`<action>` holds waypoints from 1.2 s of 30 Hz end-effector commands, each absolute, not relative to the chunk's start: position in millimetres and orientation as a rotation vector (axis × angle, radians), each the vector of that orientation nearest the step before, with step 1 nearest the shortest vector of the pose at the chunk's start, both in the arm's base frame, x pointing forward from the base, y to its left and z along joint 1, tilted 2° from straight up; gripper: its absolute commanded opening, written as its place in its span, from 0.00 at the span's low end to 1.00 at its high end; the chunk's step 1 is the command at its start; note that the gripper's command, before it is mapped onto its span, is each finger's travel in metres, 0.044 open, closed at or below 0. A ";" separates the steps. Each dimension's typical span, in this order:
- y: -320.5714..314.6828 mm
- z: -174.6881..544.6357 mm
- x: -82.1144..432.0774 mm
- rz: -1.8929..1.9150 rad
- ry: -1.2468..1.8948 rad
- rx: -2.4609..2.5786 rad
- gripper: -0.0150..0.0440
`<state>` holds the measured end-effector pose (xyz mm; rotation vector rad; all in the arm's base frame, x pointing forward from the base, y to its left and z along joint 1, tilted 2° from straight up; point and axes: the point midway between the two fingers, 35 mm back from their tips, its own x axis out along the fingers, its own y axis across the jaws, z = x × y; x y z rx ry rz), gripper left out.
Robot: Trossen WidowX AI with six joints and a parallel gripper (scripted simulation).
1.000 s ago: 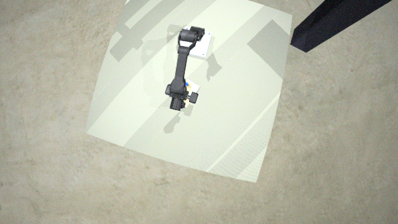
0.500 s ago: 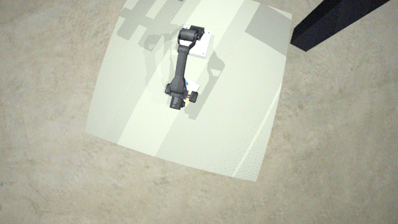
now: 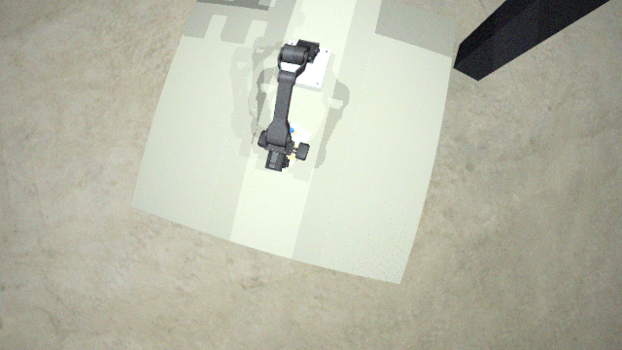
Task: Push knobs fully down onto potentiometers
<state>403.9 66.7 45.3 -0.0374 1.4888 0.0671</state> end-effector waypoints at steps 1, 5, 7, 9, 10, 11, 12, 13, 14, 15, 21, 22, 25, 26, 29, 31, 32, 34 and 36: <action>67.1 21.5 408.4 0.066 1.504 -0.044 0.25; 67.1 21.5 408.4 0.066 1.504 -0.044 0.25; 67.1 21.5 408.4 0.066 1.504 -0.044 0.25; 67.1 21.5 408.4 0.066 1.504 -0.044 0.25; 67.1 21.5 408.4 0.066 1.504 -0.044 0.25; 67.1 21.5 408.4 0.066 1.504 -0.044 0.25; 67.1 21.5 408.4 0.066 1.504 -0.044 0.25; 67.1 21.5 408.4 0.066 1.504 -0.044 0.25; 67.1 21.4 408.4 0.066 1.504 -0.044 0.25; 67.1 21.0 408.4 0.066 1.504 -0.044 0.25; 67.1 24.7 408.4 0.066 1.504 -0.044 0.25; 67.1 26.2 408.4 0.066 1.504 -0.044 0.25; 67.0 31.1 408.3 0.066 1.504 -0.044 0.25; 67.0 32.7 408.3 0.066 1.504 -0.044 0.25; 67.0 37.6 408.2 0.066 1.504 -0.044 0.25; 66.9 40.7 408.0 0.066 1.504 -0.044 0.25; 66.9 42.3 407.9 0.066 1.504 -0.044 0.25; 66.9 45.6 407.8 0.066 1.504 -0.044 0.25; 66.8 48.8 407.6 0.066 1.504 -0.044 0.25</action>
